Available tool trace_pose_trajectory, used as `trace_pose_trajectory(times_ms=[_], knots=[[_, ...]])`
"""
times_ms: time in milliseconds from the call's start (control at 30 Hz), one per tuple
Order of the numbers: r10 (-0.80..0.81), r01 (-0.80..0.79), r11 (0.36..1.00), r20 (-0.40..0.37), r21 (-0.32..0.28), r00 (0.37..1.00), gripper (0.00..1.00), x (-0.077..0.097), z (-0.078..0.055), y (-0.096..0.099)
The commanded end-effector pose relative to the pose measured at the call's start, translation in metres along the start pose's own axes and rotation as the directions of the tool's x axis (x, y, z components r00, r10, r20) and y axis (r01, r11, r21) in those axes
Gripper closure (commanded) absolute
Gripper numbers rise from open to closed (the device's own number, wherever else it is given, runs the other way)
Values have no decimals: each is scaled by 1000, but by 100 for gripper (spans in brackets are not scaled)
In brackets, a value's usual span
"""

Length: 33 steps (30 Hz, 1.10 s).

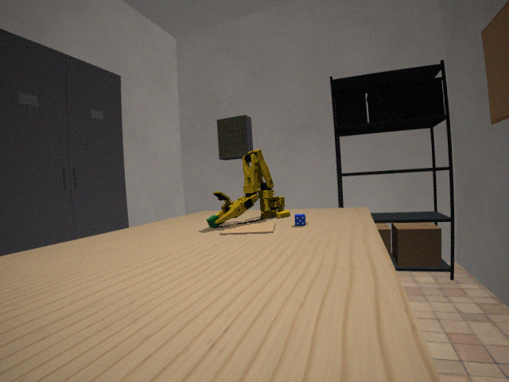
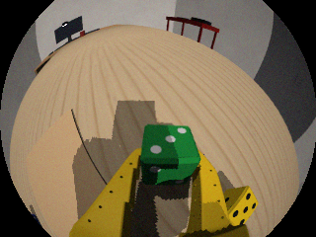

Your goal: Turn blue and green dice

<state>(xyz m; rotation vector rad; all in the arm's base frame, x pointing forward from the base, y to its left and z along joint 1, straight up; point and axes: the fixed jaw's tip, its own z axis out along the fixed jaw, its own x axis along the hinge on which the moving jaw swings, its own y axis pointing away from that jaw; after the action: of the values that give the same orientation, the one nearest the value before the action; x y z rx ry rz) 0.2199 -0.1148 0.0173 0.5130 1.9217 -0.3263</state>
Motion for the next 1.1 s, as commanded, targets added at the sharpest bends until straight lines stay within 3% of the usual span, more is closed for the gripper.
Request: trace_pose_trajectory(times_ms=[0, 700, 1067], knots=[[9, -10, 1000, 46, 6, 999, 82, -9, 2, -2], [9, -10, 1000, 46, 6, 999, 66, -9, 2, -2], [12, -12, 1000, 46, 5, 999, 64, -9, 2, -2]])
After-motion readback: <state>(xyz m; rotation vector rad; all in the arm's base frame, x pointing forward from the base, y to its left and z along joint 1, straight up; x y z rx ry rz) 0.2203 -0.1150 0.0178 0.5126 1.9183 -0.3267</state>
